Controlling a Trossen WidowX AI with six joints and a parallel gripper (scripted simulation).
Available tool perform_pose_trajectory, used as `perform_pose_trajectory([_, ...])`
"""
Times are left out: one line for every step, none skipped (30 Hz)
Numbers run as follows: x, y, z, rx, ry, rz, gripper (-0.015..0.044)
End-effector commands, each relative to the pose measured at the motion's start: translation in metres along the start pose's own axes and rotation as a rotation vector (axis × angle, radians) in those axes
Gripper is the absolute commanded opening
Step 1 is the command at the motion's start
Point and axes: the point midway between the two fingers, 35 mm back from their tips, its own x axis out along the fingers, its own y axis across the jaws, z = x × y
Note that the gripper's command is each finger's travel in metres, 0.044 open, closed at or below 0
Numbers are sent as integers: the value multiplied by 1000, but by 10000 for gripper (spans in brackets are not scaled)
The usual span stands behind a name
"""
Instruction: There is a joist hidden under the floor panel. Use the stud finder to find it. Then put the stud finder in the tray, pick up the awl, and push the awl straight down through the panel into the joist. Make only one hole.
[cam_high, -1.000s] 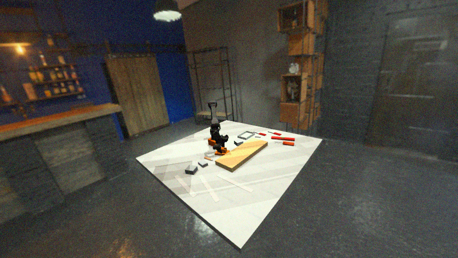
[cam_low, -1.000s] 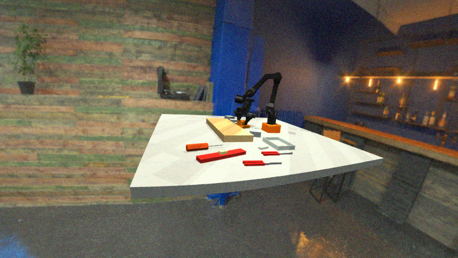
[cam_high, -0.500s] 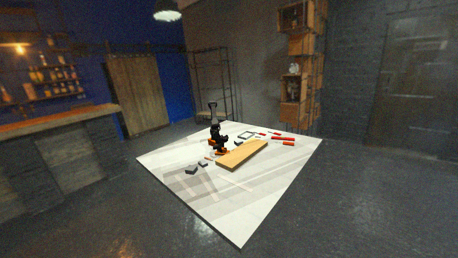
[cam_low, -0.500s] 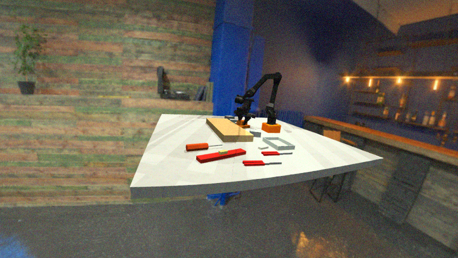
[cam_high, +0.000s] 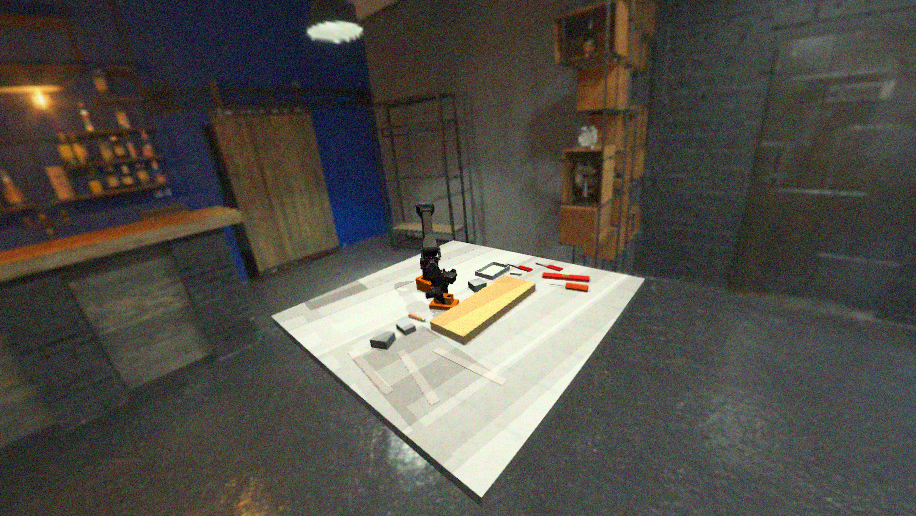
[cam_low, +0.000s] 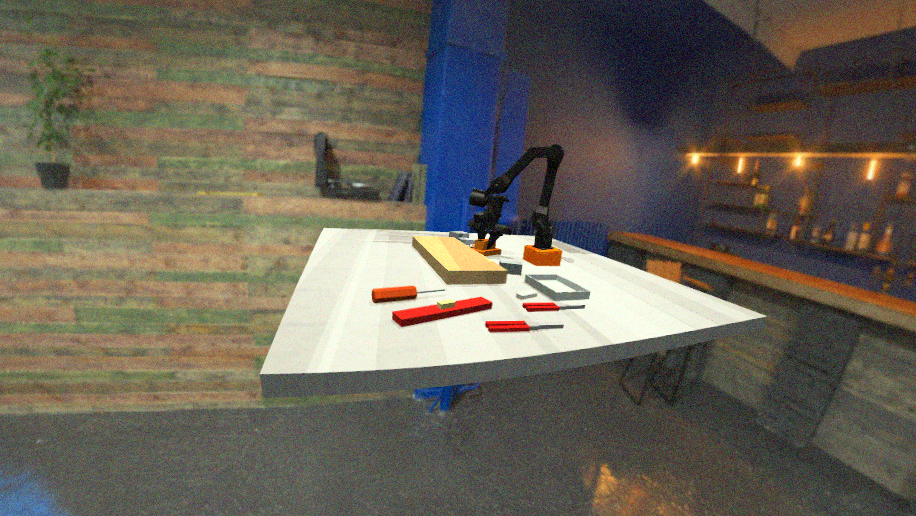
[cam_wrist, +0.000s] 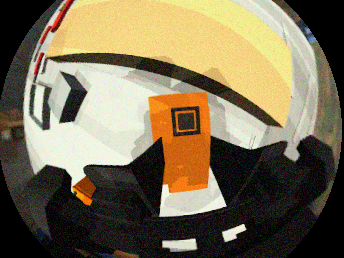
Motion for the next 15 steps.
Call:
perform_pose_trajectory([-21, -6, 9, -4, -12, -17, 0])
perform_pose_trajectory([-26, -7, 11, -4, -12, -17, 0])
perform_pose_trajectory([-32, -7, 13, -4, -12, -18, 0])
perform_pose_trajectory([-38, -7, 14, -4, -12, -18, 0])
perform_pose_trajectory([-43, -7, 16, -4, -12, -18, 0])
perform_pose_trajectory([-49, -7, 17, -4, -12, -18, 0])
perform_pose_trajectory([-55, -6, 19, -4, -12, -18, 0])
perform_pose_trajectory([-60, -6, 20, -4, -12, -18, 0])
perform_pose_trajectory([-66, -5, 22, -4, -12, -18, 0])
perform_pose_trajectory([-72, -4, 23, -4, -12, -18, 0])
perform_pose_trajectory([-78, -3, 24, -4, -12, -18, 0])
perform_pose_trajectory([-84, -2, 25, -4, -12, -18, 0])
perform_pose_trajectory([-89, -1, 26, -4, -12, -17, 0])
perform_pose_trajectory([-92, 0, 26, -4, -12, -17, 0])
perform_pose_trajectory([-93, 0, 27, -4, -12, -17, 0])
